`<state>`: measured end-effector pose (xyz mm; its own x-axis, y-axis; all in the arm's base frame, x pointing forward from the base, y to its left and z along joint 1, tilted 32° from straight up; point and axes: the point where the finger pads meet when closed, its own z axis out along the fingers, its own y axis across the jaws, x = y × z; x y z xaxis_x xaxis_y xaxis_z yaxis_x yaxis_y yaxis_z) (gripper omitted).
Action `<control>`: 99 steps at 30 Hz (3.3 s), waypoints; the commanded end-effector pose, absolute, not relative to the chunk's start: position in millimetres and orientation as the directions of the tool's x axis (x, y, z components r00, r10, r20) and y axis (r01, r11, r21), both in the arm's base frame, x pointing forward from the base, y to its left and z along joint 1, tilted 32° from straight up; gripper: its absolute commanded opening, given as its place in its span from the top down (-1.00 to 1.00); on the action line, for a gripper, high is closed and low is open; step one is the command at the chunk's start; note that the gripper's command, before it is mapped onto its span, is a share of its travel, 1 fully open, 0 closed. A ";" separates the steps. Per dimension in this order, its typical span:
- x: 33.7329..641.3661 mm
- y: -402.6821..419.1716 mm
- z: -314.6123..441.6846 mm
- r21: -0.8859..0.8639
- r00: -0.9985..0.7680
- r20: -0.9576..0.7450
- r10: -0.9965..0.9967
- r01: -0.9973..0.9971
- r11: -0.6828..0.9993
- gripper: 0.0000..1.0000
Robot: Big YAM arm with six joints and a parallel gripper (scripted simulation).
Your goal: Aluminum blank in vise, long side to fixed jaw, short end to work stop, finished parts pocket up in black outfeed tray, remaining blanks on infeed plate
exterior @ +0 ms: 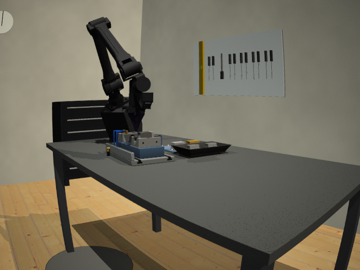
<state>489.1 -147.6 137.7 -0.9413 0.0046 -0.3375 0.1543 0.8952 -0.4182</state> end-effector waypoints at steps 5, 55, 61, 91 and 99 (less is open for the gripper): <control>489.0 -143.8 122.8 -0.417 -0.948 -0.317 0.008 0.147 0.897 1.00; 490.7 -148.2 126.5 -0.418 -0.948 -0.317 0.011 0.150 0.896 1.00; 490.9 -148.4 126.7 -0.418 -0.948 -0.318 0.011 0.150 0.896 1.00; 491.3 -149.3 126.4 -0.418 -0.948 -0.319 0.011 0.151 0.896 1.00; 491.8 -151.6 124.9 -0.419 -0.947 -0.322 0.012 0.154 0.895 1.00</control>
